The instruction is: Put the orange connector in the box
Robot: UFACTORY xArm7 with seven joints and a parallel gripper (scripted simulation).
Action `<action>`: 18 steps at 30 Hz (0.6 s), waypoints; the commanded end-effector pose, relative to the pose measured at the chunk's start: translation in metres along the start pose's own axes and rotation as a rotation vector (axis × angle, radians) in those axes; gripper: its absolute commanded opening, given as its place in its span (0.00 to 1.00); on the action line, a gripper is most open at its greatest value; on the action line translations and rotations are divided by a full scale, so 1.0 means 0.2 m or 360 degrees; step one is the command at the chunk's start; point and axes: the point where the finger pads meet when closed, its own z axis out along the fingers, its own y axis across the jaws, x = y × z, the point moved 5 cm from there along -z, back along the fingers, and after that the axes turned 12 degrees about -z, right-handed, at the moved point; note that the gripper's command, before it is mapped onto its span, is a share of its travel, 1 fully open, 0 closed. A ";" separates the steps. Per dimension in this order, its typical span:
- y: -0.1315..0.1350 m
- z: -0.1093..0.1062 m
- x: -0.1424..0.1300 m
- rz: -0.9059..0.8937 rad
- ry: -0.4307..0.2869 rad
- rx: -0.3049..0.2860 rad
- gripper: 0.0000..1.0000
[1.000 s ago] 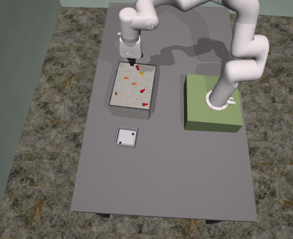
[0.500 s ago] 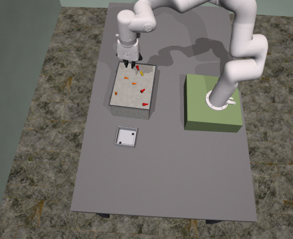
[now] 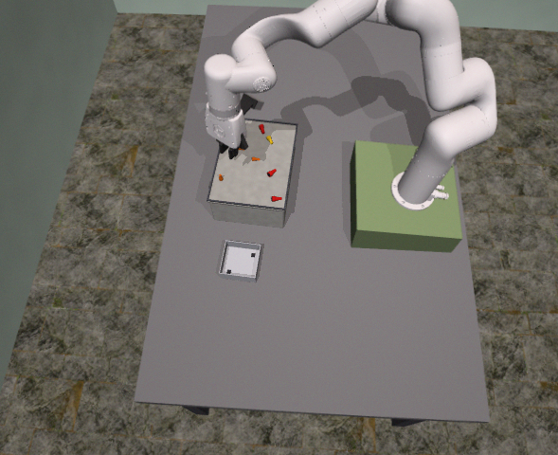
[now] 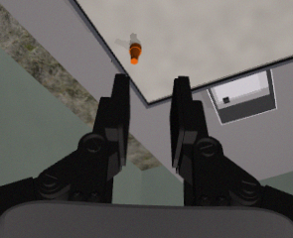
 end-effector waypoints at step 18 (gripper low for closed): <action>-0.11 0.38 -0.15 0.0345 0.0086 -0.0012 0.26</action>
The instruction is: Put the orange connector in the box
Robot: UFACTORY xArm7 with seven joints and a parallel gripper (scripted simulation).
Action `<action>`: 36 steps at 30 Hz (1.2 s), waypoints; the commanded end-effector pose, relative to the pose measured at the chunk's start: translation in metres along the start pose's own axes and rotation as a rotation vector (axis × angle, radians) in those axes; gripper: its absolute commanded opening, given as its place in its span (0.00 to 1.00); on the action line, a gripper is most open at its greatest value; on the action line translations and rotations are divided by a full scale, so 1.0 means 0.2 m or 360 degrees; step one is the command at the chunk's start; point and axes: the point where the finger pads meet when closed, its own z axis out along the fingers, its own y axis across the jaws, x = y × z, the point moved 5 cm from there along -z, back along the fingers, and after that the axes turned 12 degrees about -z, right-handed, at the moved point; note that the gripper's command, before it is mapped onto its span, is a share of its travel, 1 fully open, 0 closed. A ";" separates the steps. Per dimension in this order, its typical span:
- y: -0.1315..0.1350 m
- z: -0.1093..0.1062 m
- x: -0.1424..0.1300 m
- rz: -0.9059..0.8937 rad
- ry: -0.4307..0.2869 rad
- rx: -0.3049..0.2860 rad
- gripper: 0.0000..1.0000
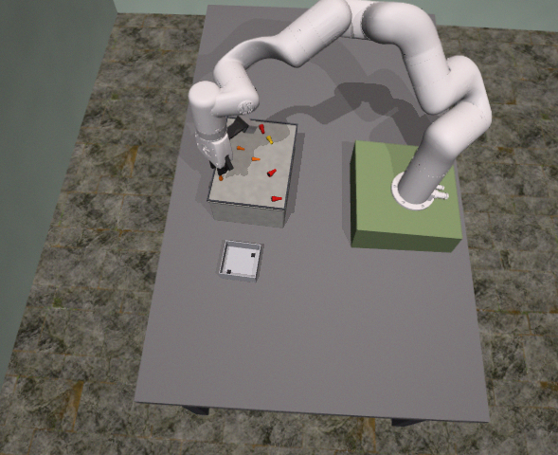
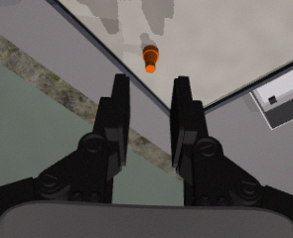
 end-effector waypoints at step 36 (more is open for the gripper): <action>-0.01 0.21 -0.01 0.0001 0.0001 0.0000 0.26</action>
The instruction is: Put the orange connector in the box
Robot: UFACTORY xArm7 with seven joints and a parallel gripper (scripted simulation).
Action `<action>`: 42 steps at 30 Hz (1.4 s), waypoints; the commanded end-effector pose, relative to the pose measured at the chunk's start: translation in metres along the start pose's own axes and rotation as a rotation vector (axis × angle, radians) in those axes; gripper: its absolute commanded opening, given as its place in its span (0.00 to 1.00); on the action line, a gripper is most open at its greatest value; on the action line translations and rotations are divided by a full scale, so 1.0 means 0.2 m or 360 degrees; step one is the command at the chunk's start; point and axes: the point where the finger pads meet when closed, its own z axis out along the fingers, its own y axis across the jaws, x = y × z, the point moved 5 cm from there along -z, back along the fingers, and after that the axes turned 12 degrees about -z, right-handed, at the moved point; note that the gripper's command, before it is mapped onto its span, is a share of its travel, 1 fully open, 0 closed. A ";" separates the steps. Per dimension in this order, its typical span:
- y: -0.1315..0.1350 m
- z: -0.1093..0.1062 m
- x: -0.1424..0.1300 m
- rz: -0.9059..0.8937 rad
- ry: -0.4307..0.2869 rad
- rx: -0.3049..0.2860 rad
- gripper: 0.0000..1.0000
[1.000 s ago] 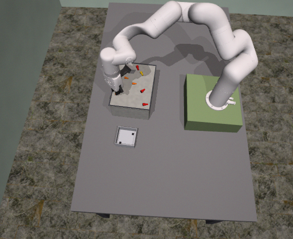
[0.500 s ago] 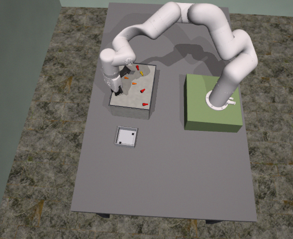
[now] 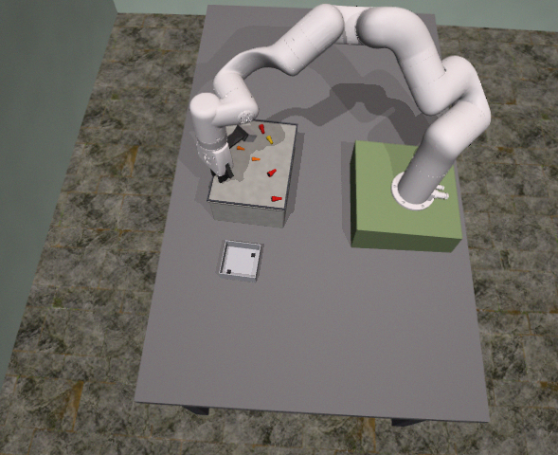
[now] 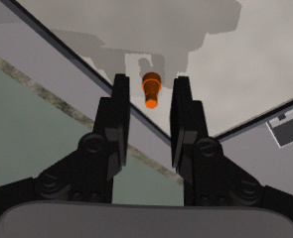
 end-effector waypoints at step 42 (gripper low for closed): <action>0.00 0.07 0.00 0.0000 -0.0003 0.0004 0.02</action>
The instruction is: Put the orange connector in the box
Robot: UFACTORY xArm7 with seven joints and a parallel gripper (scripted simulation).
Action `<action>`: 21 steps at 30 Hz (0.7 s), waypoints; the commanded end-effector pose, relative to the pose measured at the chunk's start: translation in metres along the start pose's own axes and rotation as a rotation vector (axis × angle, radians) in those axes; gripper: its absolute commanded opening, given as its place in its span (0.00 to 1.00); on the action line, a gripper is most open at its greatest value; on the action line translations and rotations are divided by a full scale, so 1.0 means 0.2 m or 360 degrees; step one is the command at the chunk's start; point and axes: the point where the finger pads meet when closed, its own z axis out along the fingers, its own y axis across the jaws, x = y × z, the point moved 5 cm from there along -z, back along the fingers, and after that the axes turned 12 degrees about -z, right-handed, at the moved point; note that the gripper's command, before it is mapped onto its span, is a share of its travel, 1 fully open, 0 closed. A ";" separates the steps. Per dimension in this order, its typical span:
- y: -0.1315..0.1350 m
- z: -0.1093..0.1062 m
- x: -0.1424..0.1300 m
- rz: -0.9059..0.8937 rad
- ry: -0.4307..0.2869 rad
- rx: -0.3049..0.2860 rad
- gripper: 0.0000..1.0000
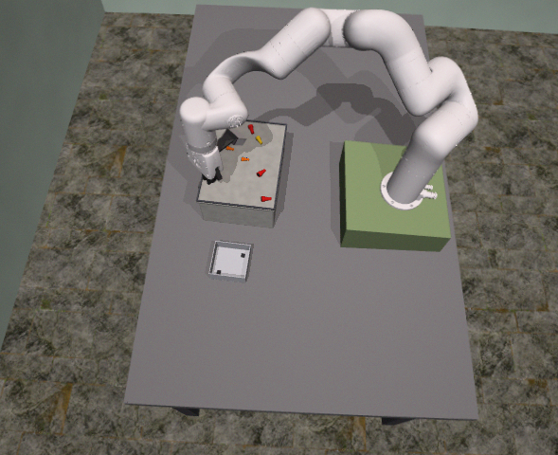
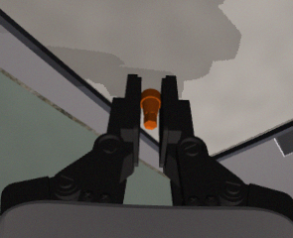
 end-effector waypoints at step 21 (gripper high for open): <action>0.00 -0.04 -0.01 -0.0002 -0.0003 0.0003 0.02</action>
